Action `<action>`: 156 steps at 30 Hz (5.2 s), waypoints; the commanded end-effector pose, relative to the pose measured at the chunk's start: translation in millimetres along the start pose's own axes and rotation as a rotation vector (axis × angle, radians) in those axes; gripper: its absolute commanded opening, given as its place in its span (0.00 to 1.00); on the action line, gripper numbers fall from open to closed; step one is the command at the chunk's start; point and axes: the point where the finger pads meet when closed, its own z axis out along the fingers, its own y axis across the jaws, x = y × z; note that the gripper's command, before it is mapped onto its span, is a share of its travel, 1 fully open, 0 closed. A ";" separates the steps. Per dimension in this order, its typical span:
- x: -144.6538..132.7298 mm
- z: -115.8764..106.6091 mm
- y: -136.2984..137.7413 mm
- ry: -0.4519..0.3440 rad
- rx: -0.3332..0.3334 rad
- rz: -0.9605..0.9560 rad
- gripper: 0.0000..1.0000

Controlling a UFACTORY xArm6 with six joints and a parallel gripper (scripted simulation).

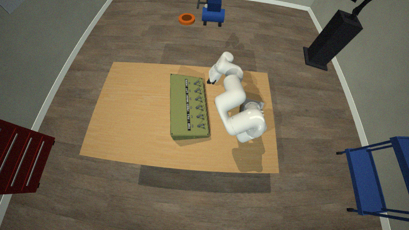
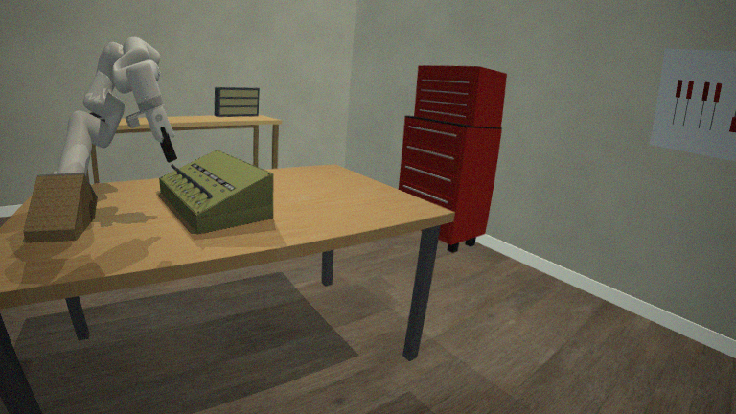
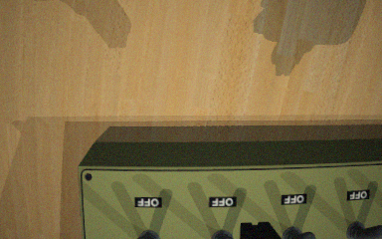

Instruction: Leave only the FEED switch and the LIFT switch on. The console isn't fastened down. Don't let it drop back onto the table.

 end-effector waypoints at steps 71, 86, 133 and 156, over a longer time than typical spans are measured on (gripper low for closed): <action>-1.9 105.1 -1.8 -0.001 0.003 -0.002 0.00; -2.1 104.9 -2.0 -0.001 0.003 -0.002 0.00; -23.4 104.9 -1.9 -0.001 0.003 -0.002 0.00; -38.3 104.8 -1.9 -0.001 0.003 -0.002 0.00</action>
